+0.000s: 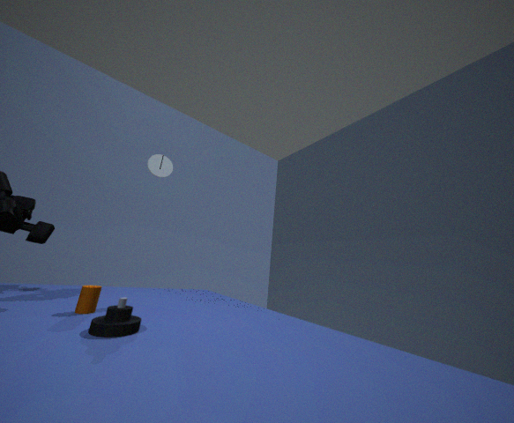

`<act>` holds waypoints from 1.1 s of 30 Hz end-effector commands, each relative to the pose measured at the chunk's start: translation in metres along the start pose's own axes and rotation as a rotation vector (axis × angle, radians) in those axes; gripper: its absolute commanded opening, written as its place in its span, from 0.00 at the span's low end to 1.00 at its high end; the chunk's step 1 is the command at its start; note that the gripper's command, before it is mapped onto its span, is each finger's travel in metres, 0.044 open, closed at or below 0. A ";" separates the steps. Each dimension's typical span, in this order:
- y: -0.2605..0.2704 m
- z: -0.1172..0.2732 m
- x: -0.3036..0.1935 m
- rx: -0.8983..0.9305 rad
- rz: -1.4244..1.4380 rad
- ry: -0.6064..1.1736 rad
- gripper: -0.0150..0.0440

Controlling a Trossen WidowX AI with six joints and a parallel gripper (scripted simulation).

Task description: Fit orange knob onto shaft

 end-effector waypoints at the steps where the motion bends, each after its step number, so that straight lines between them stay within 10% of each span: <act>1: 0.000 0.000 0.000 0.000 0.000 0.000 0.98; 15: -0.124 0.000 0.025 -0.656 0.040 0.182 1.00; 33: -0.237 0.125 0.042 -1.160 -0.460 0.747 1.00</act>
Point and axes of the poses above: the point midway between the two fingers, 35 mm back from their tips, its own z axis back along the fingers, its own y axis across the jaws, x = y × z, the point moved 7 cm from there along z, back along the fingers, and after that the axes turned 13 degrees about -z, right-handed, at the moved point
